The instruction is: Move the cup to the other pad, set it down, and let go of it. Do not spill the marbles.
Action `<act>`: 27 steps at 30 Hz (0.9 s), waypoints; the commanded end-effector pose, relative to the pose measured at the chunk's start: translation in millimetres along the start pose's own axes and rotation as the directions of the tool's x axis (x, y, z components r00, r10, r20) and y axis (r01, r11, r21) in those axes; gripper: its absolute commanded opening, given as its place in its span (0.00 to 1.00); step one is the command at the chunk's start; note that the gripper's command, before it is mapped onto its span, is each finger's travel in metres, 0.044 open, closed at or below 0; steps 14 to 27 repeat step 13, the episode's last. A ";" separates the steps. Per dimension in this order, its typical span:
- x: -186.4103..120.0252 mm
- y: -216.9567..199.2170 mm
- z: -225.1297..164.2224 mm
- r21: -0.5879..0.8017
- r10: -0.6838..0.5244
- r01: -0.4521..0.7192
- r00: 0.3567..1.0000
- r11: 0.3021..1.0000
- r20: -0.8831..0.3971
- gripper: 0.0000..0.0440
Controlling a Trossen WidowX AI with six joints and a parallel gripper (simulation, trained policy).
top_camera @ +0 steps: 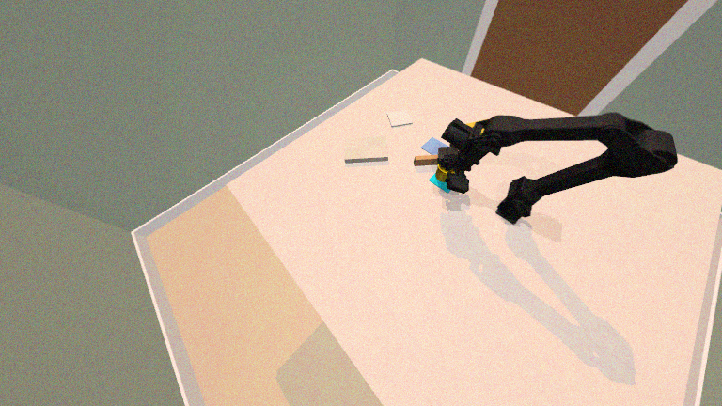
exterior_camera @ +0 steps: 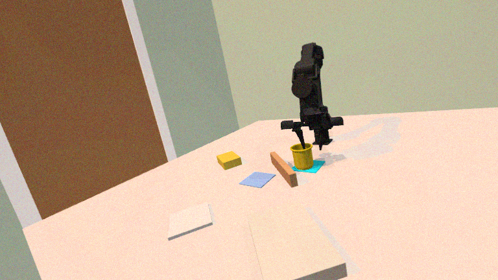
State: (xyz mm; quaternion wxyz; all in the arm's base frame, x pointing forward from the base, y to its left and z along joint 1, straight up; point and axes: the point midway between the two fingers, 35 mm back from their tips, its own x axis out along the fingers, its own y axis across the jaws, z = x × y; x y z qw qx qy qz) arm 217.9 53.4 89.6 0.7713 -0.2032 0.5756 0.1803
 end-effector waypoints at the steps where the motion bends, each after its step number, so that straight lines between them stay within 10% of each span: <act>1: -8.4 1.3 -2.2 0.018 0.006 -0.006 1.000 1.000 0.028 0.55; 27: -40.0 -4.0 2.3 0.054 -0.023 0.017 0.992 0.998 0.126 0.72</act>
